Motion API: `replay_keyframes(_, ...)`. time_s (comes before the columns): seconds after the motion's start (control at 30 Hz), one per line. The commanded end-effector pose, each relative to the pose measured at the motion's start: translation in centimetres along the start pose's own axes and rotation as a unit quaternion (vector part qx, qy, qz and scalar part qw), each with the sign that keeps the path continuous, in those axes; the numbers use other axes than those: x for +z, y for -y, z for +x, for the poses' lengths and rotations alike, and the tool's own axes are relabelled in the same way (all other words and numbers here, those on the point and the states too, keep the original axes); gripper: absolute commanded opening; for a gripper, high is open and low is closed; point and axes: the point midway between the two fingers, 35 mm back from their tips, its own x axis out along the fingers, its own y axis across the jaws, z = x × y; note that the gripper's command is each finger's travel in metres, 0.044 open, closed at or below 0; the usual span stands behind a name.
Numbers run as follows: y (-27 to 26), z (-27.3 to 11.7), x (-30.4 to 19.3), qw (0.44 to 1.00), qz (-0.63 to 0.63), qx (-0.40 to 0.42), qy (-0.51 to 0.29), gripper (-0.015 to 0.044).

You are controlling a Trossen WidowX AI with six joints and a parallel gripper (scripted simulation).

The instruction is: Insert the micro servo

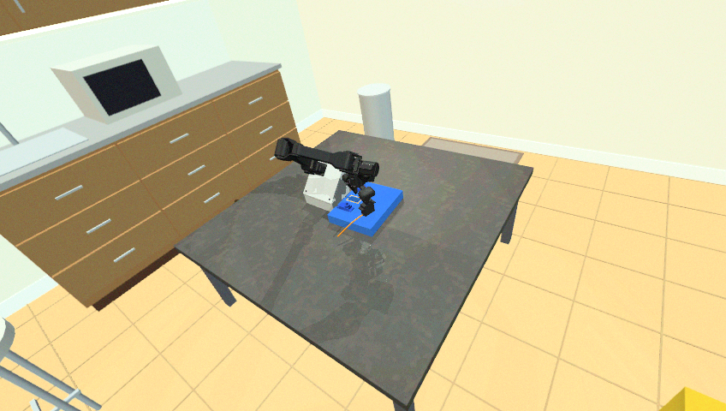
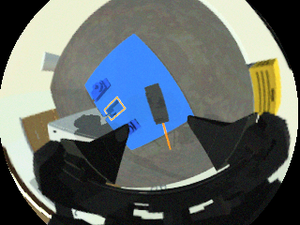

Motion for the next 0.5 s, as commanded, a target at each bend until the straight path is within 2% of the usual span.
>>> replay_keyframes(0.0, 0.1, -0.3, 0.7, 0.997, -0.066, -0.025, -0.035, 0.044)
replay_keyframes(0.3, 0.1, -0.5, 0.9, 0.995, -0.087, -0.034, -0.046, 0.044)
replay_keyframes(0.47, 0.3, 1.2, 0.8, 0.995, -0.087, -0.034, -0.046, 0.044)
